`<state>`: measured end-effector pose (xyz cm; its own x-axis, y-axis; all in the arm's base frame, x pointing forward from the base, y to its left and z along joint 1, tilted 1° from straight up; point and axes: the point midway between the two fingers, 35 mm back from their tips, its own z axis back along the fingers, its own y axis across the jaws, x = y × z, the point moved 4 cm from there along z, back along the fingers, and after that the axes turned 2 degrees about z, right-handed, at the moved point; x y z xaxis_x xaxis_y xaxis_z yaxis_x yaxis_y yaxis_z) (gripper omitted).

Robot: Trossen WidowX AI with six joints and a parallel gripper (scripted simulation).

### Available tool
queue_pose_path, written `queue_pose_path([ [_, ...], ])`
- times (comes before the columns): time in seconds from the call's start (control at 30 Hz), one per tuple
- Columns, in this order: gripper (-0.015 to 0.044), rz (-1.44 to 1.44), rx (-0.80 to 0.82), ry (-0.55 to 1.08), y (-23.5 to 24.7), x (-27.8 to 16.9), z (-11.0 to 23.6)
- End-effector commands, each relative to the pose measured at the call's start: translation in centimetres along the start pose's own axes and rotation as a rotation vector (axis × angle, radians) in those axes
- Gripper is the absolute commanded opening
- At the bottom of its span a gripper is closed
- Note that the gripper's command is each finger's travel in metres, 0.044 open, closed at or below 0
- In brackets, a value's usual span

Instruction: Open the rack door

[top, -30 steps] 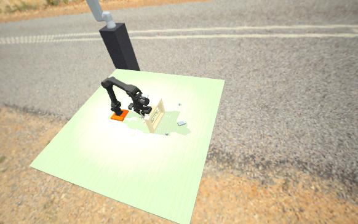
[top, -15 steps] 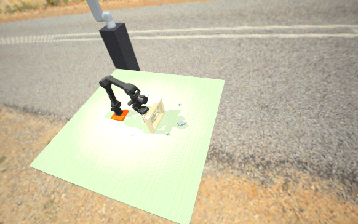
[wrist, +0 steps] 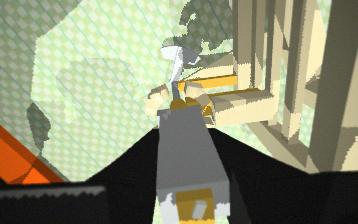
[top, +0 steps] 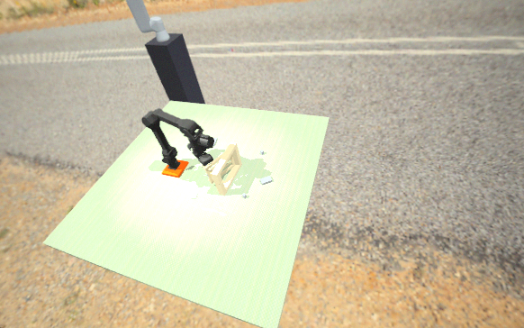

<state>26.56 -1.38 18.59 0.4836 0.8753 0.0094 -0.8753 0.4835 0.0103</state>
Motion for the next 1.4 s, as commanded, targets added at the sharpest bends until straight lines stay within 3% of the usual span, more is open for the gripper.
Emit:
queue_pose_path([
  [0.0, 0.0014, -0.082, -0.008, -0.007, 0.6, 0.2, 0.0],
  [1.37, 0.0014, -0.629, 0.001, -0.011, 7.7, 4.7, 0.0],
])
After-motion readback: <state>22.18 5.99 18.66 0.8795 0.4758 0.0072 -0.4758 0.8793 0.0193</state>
